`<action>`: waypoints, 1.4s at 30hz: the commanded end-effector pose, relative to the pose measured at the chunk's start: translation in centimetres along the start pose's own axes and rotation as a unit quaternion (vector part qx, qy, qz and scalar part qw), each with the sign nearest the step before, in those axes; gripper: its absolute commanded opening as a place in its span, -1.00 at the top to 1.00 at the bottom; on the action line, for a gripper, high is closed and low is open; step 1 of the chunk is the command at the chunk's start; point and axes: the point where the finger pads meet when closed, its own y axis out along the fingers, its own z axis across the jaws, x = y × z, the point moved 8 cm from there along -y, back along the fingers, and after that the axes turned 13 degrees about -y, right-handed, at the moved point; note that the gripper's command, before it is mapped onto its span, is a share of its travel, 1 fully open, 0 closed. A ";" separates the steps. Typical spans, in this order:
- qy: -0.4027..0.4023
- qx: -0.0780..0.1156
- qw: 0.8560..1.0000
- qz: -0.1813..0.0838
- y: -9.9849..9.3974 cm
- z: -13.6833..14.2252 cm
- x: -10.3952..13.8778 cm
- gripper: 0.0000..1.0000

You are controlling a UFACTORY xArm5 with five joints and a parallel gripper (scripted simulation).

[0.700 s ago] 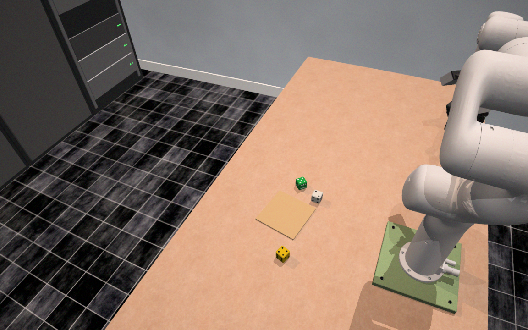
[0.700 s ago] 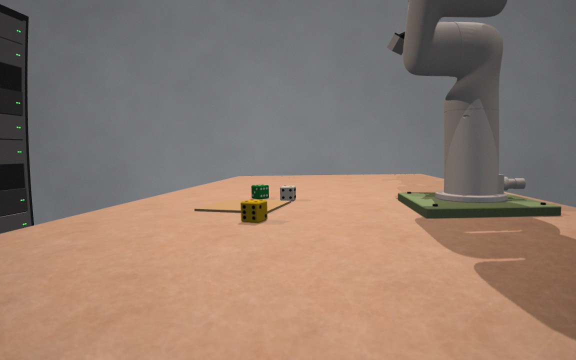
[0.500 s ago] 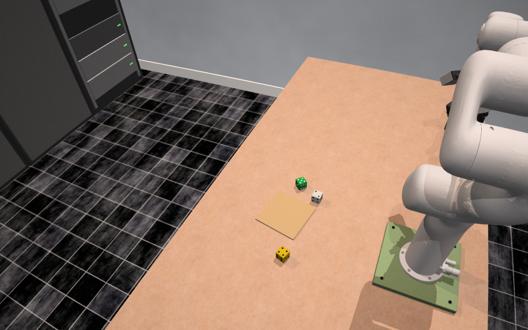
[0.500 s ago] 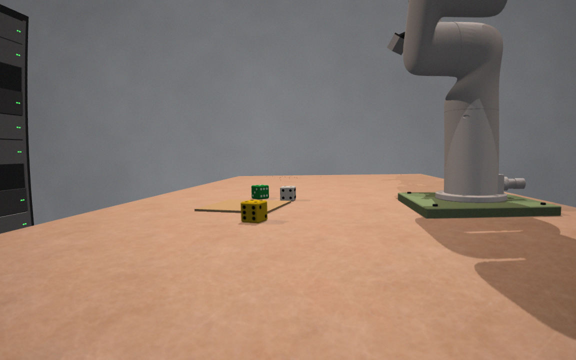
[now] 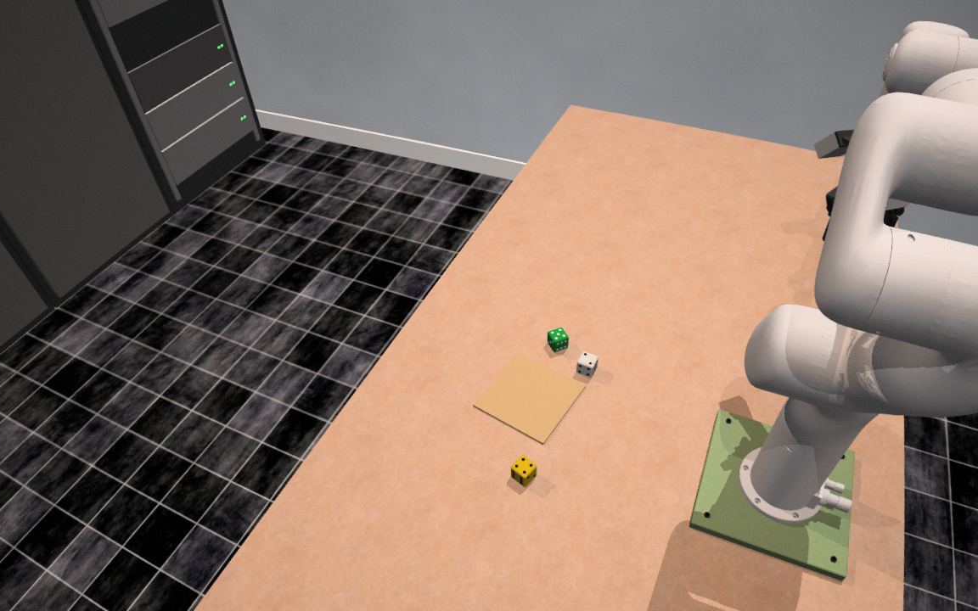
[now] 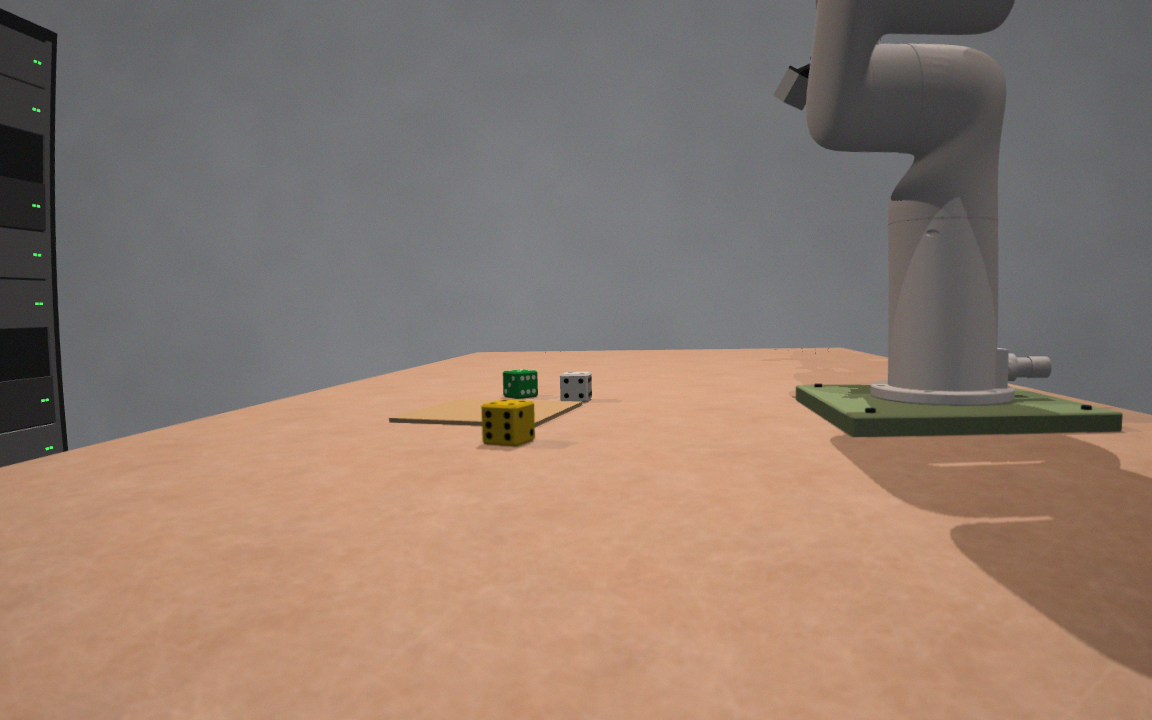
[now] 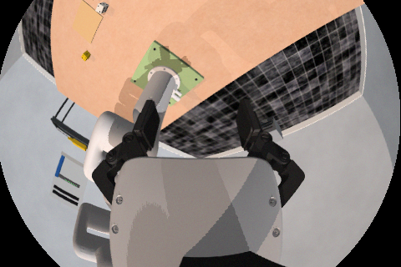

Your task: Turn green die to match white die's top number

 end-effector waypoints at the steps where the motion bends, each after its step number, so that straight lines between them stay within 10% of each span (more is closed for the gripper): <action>1: 0.000 0.007 1.000 -0.001 0.1 0.1 -2.0 -1.00; 22: -0.005 0.049 0.999 0.007 4.8 -6.3 -20.4 -1.00; 42: -0.009 0.062 0.998 0.024 10.4 -16.9 -29.3 -1.00</action>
